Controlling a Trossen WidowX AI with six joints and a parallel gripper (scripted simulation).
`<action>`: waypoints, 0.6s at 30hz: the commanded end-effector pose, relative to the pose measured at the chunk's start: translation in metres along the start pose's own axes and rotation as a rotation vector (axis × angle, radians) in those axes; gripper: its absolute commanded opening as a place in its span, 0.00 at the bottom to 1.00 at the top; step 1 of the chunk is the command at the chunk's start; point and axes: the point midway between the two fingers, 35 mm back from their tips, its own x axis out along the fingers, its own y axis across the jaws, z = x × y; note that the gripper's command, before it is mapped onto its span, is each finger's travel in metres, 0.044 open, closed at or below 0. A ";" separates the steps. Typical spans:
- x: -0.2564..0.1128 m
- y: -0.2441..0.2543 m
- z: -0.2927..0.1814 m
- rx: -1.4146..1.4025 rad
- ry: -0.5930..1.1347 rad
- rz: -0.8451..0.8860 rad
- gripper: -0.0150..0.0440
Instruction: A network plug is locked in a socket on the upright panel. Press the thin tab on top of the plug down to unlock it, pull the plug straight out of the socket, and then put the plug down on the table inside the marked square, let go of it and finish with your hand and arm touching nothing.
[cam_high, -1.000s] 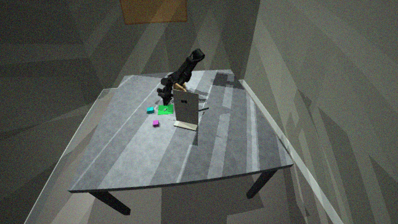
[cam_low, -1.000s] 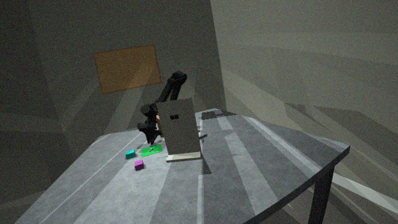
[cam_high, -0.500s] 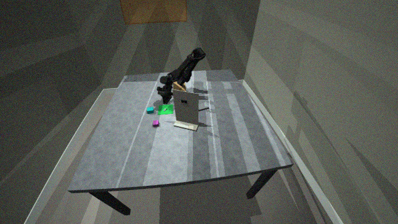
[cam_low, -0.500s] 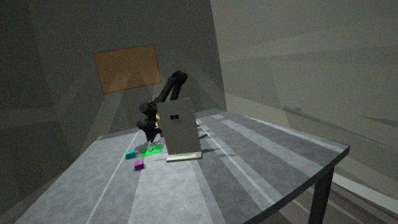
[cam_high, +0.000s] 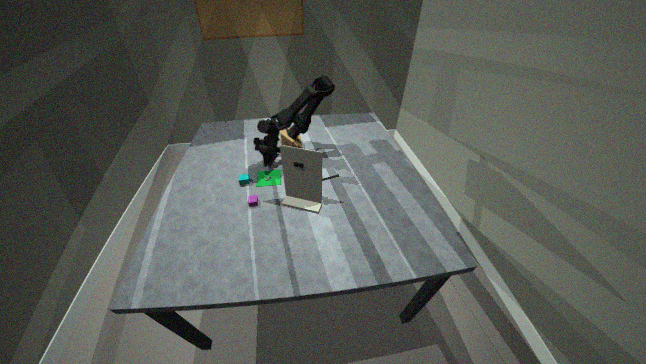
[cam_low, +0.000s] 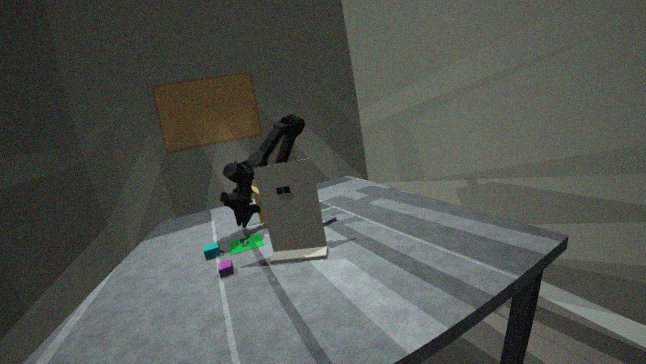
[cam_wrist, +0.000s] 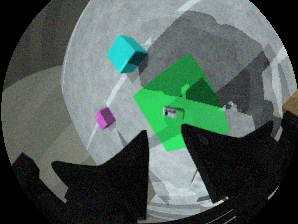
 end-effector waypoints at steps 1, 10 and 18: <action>-0.005 0.007 -0.001 -0.009 0.003 0.008 0.52; -0.015 0.013 0.000 -0.009 0.002 0.008 0.52; -0.025 0.018 0.000 -0.008 0.002 0.008 0.52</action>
